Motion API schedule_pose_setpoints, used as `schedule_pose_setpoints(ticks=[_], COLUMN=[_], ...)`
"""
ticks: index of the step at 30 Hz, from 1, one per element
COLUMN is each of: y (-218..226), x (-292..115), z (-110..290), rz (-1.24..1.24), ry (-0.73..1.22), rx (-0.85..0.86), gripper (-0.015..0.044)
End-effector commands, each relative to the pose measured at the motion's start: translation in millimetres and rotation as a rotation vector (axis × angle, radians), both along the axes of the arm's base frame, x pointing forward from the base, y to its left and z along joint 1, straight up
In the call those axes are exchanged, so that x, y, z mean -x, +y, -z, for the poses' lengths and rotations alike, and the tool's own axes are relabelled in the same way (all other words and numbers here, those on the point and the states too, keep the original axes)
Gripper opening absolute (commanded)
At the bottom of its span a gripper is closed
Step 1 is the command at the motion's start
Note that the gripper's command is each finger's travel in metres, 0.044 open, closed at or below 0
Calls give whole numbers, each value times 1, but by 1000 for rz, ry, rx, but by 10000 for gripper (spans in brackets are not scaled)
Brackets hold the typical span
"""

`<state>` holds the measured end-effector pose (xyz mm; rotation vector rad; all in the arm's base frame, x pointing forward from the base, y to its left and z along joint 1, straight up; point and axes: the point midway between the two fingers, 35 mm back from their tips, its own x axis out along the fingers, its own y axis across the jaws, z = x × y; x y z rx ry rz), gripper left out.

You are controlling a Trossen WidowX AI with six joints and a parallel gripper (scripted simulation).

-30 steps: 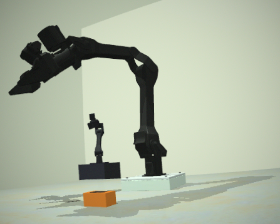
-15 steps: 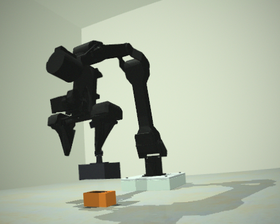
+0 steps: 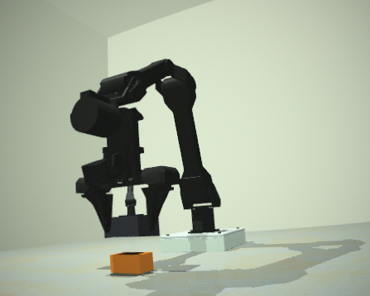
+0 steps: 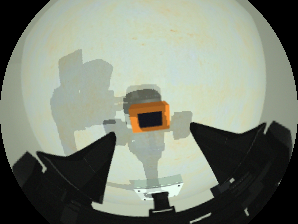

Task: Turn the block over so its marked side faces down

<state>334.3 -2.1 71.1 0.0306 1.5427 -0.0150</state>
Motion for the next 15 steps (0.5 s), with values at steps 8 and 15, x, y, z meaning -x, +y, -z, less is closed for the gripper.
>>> schedule_pose_setpoints(ticks=[8,15], y=[1,2], x=[3,2], z=[22,33], rz=[-5,-5], ry=[1,1], rx=[5,5], gripper=[440,440])
